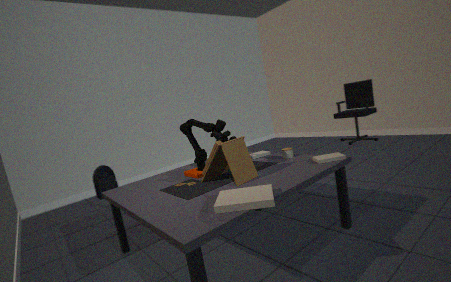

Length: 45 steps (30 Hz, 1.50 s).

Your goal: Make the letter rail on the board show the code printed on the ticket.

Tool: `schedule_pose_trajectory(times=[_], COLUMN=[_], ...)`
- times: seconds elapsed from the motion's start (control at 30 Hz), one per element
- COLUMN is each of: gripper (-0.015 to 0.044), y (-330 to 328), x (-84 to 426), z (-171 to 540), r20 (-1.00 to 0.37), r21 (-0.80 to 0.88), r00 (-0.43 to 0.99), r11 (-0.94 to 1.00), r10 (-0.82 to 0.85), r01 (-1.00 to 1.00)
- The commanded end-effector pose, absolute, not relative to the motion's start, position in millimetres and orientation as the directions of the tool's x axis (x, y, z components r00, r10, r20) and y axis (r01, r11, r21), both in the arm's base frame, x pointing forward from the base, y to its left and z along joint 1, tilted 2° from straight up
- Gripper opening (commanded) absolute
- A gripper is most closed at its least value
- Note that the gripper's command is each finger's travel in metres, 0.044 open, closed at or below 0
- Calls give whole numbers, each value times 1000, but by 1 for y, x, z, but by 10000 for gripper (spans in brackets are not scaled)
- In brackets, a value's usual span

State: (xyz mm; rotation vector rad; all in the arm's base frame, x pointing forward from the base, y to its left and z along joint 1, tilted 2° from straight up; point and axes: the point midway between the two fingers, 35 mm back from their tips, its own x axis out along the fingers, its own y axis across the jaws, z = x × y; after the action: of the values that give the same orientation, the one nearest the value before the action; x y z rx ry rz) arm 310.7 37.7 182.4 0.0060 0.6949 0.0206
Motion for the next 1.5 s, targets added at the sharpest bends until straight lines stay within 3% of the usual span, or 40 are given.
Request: schedule_pose_trajectory(times=[0.0,1.47], gripper=[0,0], y=[36,15], x=[311,311], z=[183,183], r20=[-637,-637], r21=[13,11], r00=[770,770], r11=[1000,1000], r10=[27,25], r01=[-24,-24])
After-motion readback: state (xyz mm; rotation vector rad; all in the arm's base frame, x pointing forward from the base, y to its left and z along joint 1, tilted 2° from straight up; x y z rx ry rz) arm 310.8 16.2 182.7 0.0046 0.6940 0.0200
